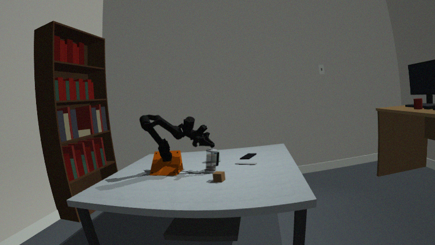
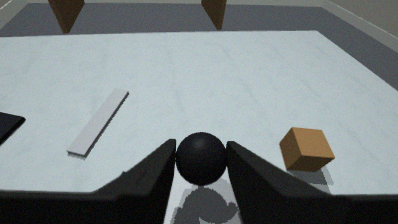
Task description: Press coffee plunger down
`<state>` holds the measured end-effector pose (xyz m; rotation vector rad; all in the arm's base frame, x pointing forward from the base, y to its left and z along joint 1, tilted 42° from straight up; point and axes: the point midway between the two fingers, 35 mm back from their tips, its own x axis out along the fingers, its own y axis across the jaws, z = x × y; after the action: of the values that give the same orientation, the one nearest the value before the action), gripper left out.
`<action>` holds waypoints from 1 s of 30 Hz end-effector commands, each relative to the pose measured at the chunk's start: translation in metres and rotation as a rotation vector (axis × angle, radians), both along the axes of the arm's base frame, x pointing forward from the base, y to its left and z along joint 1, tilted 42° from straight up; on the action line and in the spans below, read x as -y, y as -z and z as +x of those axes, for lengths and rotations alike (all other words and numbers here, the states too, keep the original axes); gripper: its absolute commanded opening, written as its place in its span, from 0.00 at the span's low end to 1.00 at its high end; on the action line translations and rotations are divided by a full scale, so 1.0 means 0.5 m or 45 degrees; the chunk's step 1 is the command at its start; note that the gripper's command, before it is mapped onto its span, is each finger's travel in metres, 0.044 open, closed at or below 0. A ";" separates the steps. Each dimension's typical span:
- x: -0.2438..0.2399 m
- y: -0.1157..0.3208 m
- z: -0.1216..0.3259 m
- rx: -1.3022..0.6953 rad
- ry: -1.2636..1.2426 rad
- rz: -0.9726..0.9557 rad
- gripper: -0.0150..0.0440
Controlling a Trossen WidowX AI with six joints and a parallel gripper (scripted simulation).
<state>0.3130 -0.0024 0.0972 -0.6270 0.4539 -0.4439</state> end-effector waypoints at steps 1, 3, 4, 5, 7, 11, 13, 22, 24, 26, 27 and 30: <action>0.005 0.006 -0.001 -0.014 0.011 -0.007 0.46; 0.005 0.006 0.000 -0.014 0.011 -0.007 0.46; 0.005 0.007 0.000 -0.014 0.011 -0.007 0.46; 0.000 0.000 0.001 0.000 0.000 -0.002 0.46; 0.000 0.000 0.001 0.000 0.000 -0.002 0.46; 0.000 0.000 0.001 0.000 0.000 -0.002 0.46; 0.000 0.000 0.001 0.000 0.000 -0.002 0.46; 0.000 0.000 0.001 0.000 0.000 -0.002 0.86; 0.000 0.000 0.001 0.000 0.000 -0.002 0.95; 0.000 0.000 0.001 0.000 0.000 -0.002 1.00; 0.000 0.000 0.001 0.000 0.000 -0.002 1.00; -0.004 -0.006 0.005 0.025 0.002 0.022 1.00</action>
<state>0.3134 -0.0024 0.0978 -0.6276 0.4519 -0.4483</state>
